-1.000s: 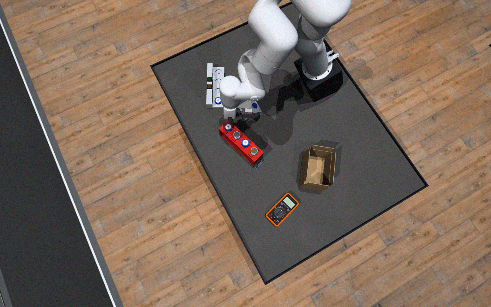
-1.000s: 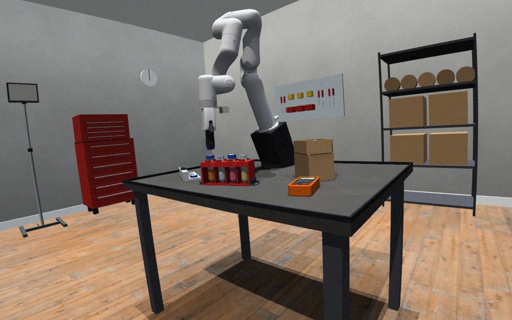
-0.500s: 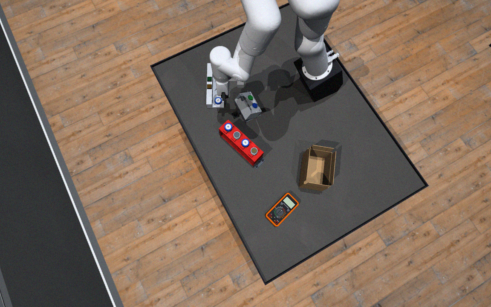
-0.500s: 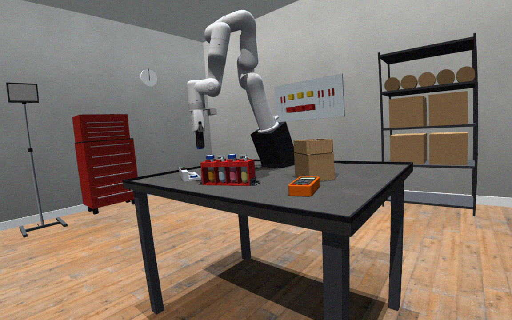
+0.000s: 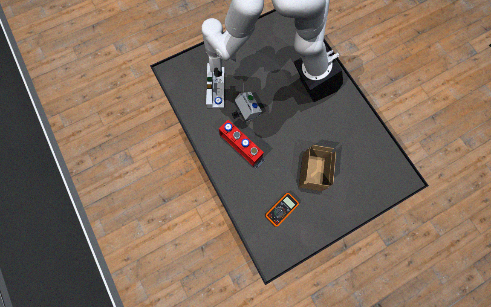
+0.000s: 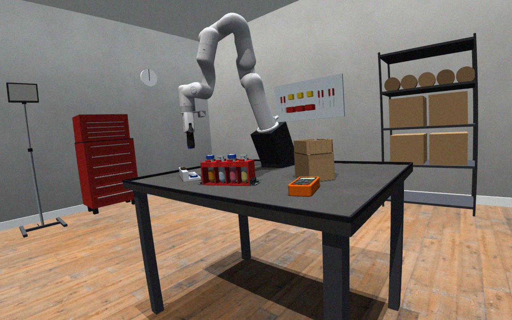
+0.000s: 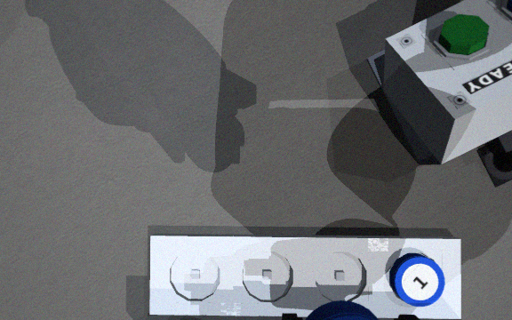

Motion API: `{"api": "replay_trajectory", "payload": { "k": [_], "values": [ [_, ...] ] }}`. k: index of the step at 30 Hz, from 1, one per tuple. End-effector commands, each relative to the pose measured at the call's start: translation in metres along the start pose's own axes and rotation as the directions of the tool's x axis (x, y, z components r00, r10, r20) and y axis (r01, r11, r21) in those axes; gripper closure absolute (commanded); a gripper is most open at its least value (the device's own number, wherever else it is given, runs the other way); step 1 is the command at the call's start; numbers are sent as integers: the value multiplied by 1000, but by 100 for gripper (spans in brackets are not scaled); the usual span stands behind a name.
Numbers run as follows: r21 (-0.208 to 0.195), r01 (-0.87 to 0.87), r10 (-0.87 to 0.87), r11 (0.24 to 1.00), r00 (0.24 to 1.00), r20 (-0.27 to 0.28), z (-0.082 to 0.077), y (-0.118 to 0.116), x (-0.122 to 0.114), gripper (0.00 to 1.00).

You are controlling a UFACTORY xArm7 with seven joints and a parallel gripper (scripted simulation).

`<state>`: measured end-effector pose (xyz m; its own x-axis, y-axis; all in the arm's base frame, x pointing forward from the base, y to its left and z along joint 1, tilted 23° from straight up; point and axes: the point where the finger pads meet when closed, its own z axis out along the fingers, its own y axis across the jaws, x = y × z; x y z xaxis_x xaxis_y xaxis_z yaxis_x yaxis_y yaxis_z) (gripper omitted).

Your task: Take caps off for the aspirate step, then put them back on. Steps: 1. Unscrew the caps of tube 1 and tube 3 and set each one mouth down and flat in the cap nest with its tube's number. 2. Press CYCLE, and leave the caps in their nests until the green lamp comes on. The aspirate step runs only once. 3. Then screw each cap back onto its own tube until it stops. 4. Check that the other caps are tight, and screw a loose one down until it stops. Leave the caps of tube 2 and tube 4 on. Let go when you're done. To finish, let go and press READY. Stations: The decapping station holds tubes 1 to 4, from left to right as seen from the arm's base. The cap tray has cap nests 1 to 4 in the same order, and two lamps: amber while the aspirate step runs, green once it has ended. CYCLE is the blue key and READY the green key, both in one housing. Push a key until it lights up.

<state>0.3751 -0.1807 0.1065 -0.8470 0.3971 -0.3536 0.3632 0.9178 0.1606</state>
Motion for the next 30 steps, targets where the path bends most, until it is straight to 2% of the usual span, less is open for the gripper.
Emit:
{"api": "replay_trajectory", "payload": {
  "k": [1,8,12,14,29,30],
  "values": [
    [-12,1,-1,1000,1000,8,1,-28,-11,100],
    [-12,1,-1,1000,1000,8,1,-28,-11,100],
    [-12,1,-1,1000,1000,7,21,-28,-11,100],
    [-12,1,-1,1000,1000,7,21,-28,-11,100],
    [-12,1,-1,1000,1000,7,96,-27,-12,100],
    [-12,1,-1,1000,1000,7,96,-27,-12,100]
  ]
}}
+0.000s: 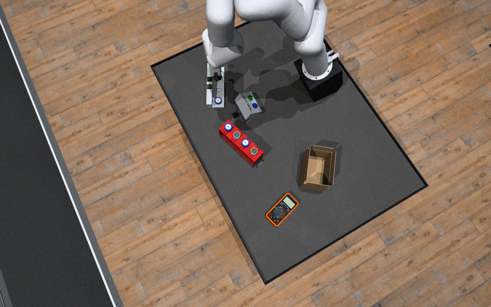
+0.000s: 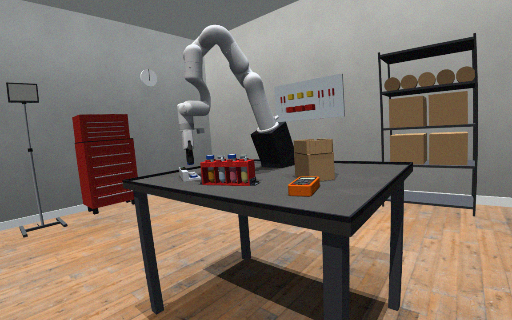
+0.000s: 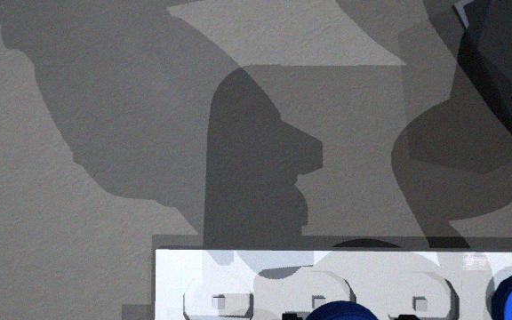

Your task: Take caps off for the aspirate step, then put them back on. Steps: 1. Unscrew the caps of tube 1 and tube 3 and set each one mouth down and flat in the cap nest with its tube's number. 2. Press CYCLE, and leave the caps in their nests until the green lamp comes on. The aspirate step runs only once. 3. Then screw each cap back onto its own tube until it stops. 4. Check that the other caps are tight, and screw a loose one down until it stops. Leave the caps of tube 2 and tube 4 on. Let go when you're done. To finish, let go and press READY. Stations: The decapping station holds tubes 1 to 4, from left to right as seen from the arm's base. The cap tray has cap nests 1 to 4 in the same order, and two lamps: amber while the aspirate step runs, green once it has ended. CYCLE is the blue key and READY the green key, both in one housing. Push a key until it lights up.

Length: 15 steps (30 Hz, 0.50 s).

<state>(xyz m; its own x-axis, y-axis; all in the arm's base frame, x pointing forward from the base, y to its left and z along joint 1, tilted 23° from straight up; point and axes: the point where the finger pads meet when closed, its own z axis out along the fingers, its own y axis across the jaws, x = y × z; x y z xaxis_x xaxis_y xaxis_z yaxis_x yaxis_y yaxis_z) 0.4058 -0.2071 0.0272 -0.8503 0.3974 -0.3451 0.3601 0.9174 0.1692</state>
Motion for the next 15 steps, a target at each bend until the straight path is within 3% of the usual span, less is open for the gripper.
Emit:
{"api": "replay_trajectory", "payload": {
  "k": [1,8,15],
  "values": [
    [-3,2,-2,1000,1000,16,11,-1,-4,100],
    [-3,2,-2,1000,1000,16,44,-1,-5,100],
    [-3,2,-2,1000,1000,16,44,-1,-5,100]
  ]
}}
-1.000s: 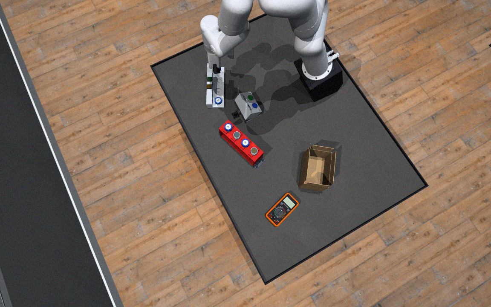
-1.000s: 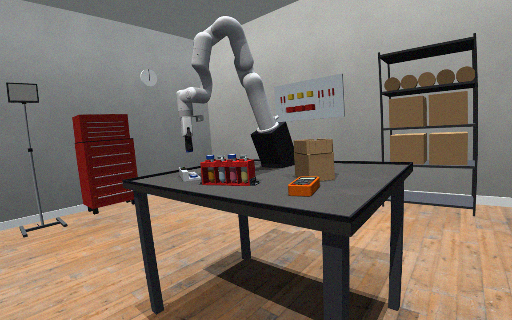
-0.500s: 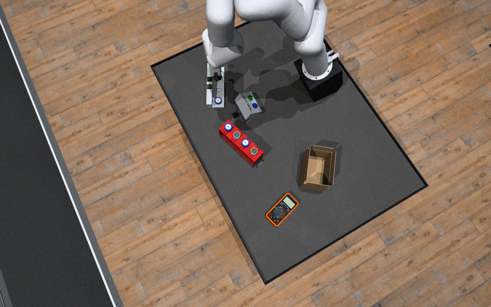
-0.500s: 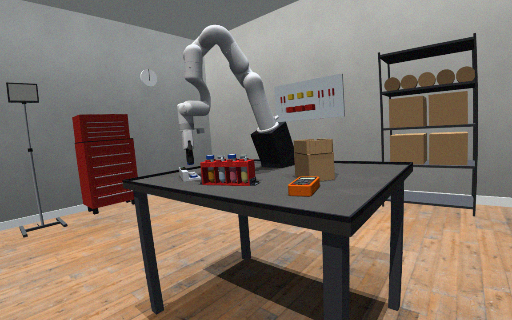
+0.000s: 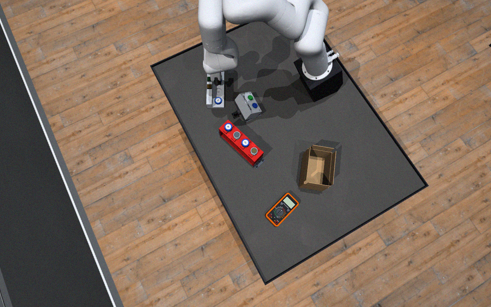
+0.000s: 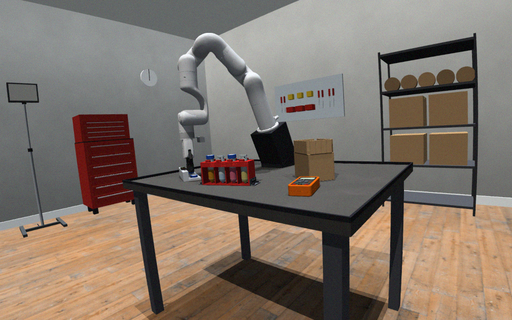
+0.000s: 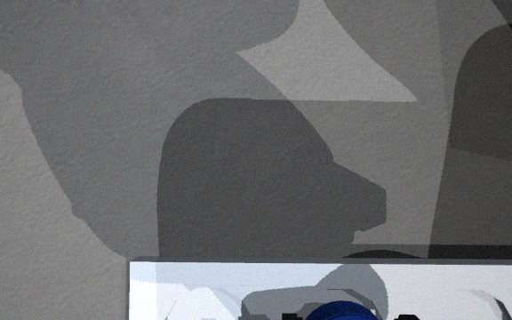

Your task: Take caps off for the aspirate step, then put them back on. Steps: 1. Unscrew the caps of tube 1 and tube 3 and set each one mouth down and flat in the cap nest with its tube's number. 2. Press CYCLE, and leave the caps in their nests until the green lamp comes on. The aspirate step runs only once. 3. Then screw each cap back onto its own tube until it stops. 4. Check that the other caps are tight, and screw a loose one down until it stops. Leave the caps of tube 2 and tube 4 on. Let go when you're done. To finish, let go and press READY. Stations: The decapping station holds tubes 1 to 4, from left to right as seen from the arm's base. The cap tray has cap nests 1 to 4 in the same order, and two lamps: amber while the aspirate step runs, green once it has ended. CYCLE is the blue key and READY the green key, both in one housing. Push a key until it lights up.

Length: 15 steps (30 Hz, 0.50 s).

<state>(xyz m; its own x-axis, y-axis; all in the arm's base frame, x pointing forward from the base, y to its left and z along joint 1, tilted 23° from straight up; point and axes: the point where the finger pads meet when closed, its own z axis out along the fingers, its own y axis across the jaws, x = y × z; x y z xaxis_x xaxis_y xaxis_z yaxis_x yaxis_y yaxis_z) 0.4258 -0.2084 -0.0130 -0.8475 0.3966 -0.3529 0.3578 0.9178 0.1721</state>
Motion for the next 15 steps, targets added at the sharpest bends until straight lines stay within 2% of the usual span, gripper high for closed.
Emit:
{"api": "replay_trajectory", "payload": {
  "k": [1,15],
  "values": [
    [1,1,-1,1000,1000,8,0,-1,-1,100],
    [1,1,-1,1000,1000,8,4,0,0,100]
  ]
}}
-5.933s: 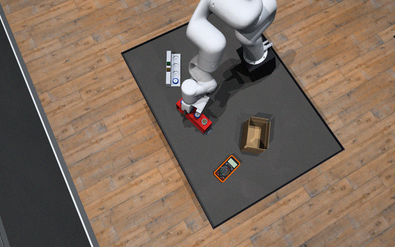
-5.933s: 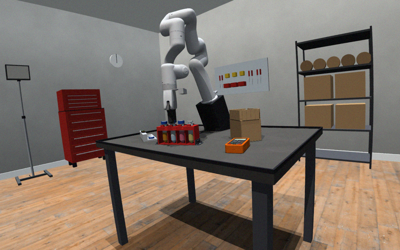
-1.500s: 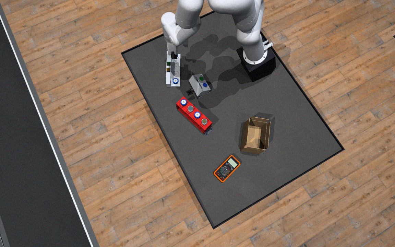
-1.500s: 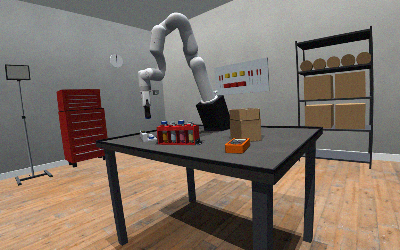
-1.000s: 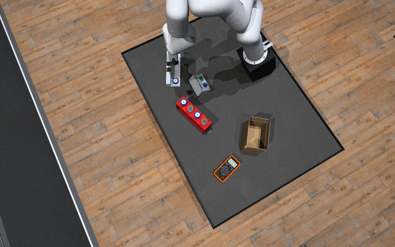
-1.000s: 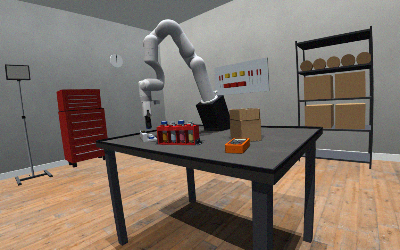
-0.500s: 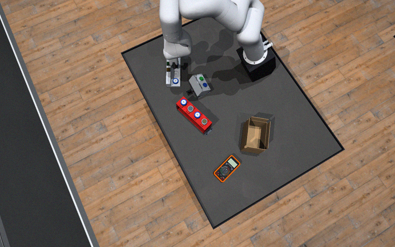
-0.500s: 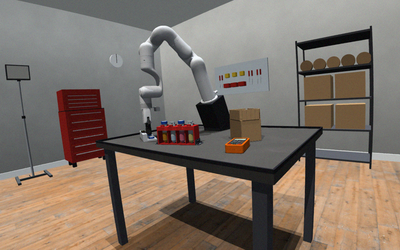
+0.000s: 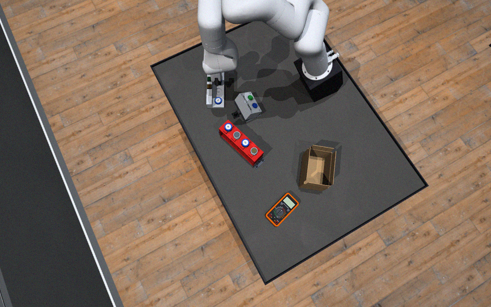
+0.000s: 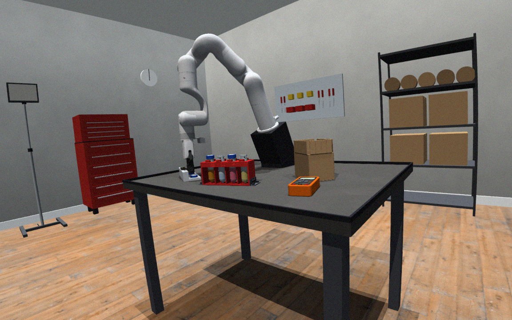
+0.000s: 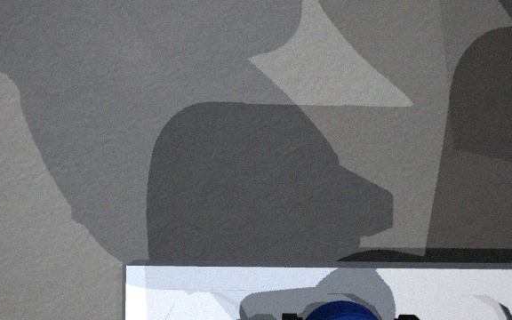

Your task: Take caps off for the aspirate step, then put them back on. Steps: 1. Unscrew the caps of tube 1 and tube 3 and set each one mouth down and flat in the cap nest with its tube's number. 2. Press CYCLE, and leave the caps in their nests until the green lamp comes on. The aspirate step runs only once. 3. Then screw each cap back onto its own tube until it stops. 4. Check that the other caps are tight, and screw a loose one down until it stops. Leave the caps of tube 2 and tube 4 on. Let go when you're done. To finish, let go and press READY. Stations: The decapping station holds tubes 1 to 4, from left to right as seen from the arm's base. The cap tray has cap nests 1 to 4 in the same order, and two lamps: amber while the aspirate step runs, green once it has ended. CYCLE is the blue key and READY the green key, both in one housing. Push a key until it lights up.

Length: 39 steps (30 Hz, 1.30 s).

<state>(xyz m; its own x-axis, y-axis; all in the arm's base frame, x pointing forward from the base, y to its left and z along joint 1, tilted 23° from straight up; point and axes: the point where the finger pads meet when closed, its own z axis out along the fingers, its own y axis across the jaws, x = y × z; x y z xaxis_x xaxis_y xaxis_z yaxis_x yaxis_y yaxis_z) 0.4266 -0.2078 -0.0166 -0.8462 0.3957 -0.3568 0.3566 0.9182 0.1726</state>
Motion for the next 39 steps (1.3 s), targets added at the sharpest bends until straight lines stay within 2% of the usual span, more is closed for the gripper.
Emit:
{"api": "replay_trajectory", "payload": {
  "k": [1,18,19,33,37,39],
  "values": [
    [1,0,0,1000,1000,4,1,-1,-1,100],
    [1,0,0,1000,1000,4,6,-1,-1,100],
    [1,0,0,1000,1000,3,6,-1,-1,54],
    [1,0,0,1000,1000,4,6,-1,-1,54],
    [1,0,0,1000,1000,4,-14,-1,-1,54],
    [1,0,0,1000,1000,4,-14,-1,-1,54]
  ]
}}
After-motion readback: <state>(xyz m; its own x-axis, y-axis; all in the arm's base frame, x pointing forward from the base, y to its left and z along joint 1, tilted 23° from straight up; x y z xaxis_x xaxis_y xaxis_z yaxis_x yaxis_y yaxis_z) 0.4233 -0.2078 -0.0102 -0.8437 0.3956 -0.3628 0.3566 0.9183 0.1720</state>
